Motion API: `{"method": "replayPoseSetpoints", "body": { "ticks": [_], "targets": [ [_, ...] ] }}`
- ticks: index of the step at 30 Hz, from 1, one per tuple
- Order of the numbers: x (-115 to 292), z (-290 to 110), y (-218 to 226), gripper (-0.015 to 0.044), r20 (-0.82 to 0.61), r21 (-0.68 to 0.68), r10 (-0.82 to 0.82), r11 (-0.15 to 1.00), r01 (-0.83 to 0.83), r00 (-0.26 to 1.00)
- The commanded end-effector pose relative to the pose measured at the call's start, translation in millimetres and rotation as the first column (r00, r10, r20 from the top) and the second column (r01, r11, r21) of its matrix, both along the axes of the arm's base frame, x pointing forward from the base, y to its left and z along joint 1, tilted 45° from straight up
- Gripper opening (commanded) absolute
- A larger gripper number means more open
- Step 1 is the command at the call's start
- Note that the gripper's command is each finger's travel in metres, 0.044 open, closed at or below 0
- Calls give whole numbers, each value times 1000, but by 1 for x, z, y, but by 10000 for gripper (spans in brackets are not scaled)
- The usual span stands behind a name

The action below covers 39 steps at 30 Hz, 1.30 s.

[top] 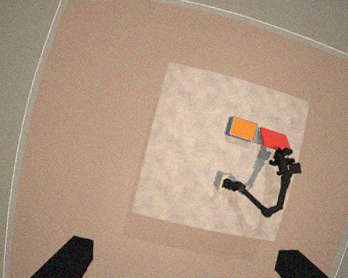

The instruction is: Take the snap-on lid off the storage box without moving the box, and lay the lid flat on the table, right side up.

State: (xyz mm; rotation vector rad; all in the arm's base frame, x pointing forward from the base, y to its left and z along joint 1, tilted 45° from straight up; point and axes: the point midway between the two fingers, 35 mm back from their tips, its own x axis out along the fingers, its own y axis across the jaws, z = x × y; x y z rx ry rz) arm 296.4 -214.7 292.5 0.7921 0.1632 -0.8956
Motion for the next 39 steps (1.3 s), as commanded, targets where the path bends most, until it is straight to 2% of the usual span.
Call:
{"method": "replayPoseSetpoints", "body": {
  "ticks": [1, 39],
  "targets": [
    [1, -2, -1, 0, 3, -2, 13, 1000, -13, 1000],
    [-4, -23, -22, 0, 3, -4, 13, 1000, -13, 1000]
  ]
}}
